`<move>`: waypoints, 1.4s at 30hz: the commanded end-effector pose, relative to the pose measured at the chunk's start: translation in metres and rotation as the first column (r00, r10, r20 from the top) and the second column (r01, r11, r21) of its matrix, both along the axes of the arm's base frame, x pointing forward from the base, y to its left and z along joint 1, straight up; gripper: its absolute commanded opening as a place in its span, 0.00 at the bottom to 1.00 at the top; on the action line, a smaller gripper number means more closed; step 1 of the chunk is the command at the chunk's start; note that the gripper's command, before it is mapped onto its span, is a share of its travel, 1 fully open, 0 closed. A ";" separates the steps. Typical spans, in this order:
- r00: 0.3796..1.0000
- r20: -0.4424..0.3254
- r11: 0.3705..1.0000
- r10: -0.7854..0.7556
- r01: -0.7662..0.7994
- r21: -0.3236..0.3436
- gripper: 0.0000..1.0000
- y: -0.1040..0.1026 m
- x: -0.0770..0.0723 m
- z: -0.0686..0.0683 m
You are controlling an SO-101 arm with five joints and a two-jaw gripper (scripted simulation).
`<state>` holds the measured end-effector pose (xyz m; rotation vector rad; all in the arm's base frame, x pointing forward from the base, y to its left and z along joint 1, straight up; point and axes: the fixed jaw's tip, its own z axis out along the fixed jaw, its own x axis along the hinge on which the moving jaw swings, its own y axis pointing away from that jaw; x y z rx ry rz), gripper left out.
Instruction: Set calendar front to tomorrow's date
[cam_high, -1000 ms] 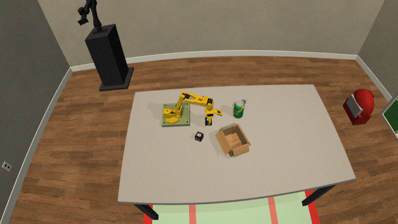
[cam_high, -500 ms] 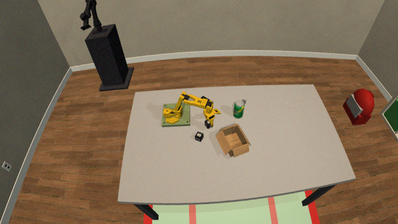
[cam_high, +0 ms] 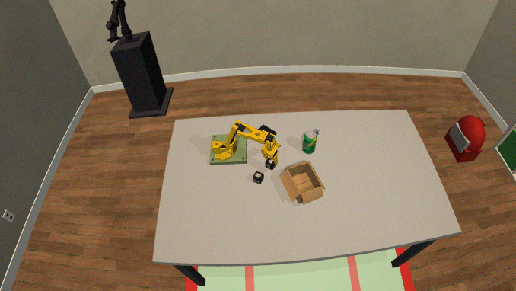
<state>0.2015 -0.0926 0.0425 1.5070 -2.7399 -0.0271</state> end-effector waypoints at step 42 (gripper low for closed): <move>0.975 0.024 0.975 0.223 -0.223 -0.011 0.00 -0.018 -0.002 -0.004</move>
